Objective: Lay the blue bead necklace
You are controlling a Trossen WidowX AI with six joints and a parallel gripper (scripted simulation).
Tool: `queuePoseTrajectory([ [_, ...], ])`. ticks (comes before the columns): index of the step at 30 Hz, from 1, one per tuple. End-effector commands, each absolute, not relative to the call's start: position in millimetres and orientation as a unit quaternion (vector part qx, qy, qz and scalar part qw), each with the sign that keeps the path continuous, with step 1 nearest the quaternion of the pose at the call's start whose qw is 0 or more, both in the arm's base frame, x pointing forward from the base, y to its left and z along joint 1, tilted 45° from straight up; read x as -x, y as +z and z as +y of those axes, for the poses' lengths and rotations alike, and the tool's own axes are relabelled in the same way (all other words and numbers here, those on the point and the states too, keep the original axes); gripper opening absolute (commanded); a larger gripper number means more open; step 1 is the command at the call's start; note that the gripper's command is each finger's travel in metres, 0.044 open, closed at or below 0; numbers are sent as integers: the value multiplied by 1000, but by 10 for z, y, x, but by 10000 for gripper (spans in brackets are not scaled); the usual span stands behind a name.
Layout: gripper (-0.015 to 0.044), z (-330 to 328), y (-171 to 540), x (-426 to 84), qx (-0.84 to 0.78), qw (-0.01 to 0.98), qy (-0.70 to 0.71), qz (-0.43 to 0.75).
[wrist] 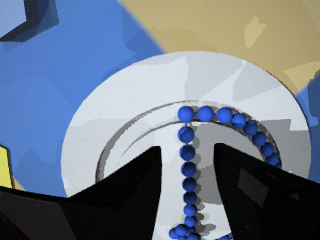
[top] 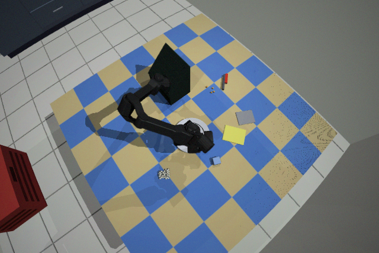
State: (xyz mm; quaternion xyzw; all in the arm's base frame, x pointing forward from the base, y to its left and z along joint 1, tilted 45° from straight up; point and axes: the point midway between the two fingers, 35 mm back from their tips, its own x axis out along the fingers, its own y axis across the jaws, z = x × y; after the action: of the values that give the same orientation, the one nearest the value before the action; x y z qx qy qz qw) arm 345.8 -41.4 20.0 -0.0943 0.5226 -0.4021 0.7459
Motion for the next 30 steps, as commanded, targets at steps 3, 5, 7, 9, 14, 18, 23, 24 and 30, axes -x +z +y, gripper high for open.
queuePoseTrajectory([
  [3, 120, -455, 152, -3469, 96, 746, -401, 523],
  [5, 120, -477, 130, -3471, 96, 746, -401, 523],
  [7, 120, -500, 108, -3474, 97, 746, -401, 523],
  [9, 120, -522, 86, -3476, 97, 745, -401, 524],
  [14, 120, -579, 31, -3479, 98, 745, -401, 524],
  [18, 120, -623, -10, -3480, 99, 744, -401, 525],
  [23, 41, -623, 1, -3483, 95, 744, -403, 524],
  [24, 15, -623, 1, -3483, 95, 744, -403, 524],
  [30, 0, -623, 1, -3483, 95, 744, -403, 524],
])
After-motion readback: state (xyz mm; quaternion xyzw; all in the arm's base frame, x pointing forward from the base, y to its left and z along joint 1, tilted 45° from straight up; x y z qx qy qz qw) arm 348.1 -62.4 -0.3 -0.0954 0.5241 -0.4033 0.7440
